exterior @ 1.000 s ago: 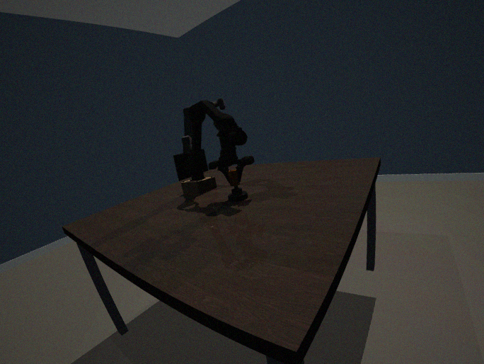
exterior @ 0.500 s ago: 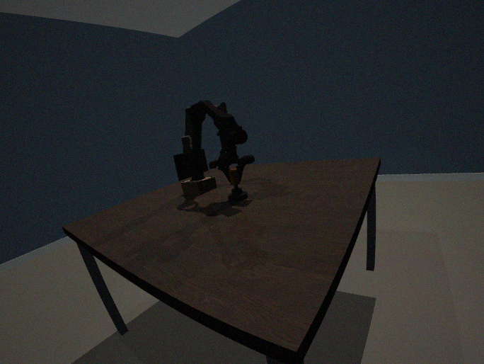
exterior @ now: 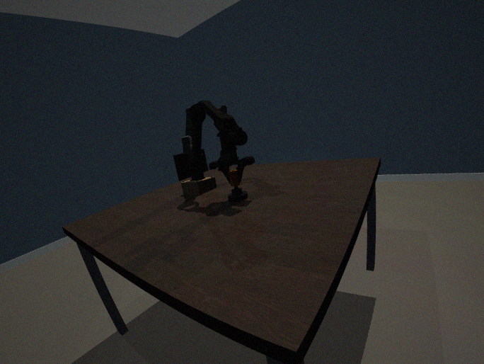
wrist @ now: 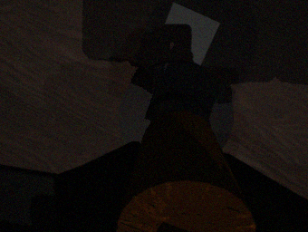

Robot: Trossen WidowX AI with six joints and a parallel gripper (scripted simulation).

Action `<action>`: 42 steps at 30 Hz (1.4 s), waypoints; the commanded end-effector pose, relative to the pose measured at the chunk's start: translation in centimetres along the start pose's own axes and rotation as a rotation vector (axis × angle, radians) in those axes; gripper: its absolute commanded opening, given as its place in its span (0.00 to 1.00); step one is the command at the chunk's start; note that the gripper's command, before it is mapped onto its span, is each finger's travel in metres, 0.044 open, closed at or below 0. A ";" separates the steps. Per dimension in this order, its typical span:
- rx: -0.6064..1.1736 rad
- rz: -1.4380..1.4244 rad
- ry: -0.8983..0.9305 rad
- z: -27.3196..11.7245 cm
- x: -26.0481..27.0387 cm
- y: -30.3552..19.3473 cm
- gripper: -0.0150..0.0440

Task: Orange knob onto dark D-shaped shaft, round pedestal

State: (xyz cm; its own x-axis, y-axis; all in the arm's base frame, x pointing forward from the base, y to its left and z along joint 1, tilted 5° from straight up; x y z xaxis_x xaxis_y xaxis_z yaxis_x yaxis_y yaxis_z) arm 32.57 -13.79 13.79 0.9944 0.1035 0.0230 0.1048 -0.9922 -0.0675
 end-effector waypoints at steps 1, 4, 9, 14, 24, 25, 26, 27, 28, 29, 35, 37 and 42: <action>-0.004 0.002 0.007 -0.3 -0.1 -0.1 0.25; -0.004 0.002 0.007 0.1 -0.1 -0.1 0.25; -0.004 0.000 0.007 0.5 0.0 -0.1 0.25; -0.004 -0.001 0.007 0.9 0.1 0.0 0.25; -0.004 -0.001 0.007 1.6 0.1 0.0 0.25; -0.004 -0.001 0.007 1.7 0.1 0.0 0.25; -0.004 -0.001 0.007 1.8 0.1 0.0 0.25; -0.004 -0.001 0.007 1.8 0.1 0.0 0.25; -0.004 -0.001 0.007 1.8 0.1 0.0 0.25; -0.003 -0.003 0.004 1.6 0.0 0.0 0.25; -0.003 -0.003 0.004 1.6 0.0 0.0 0.25; -0.003 -0.003 0.004 1.6 0.0 0.0 0.34; -0.003 -0.003 0.004 1.6 0.0 0.0 0.57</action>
State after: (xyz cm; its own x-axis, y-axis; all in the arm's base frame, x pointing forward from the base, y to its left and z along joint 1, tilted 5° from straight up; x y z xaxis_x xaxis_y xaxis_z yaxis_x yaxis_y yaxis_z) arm 32.62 -13.66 12.14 0.9939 0.1067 0.0272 0.1083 -0.9921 -0.0641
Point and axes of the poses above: the point midway between the two fingers, 35 mm back from their tips, its own z axis out along the fingers, its own x axis across the jaws, y = z × x, the point moved 10 cm from there along -z, back along the fingers, and after that the axes turned 4 degrees about z, right-handed, at the moved point
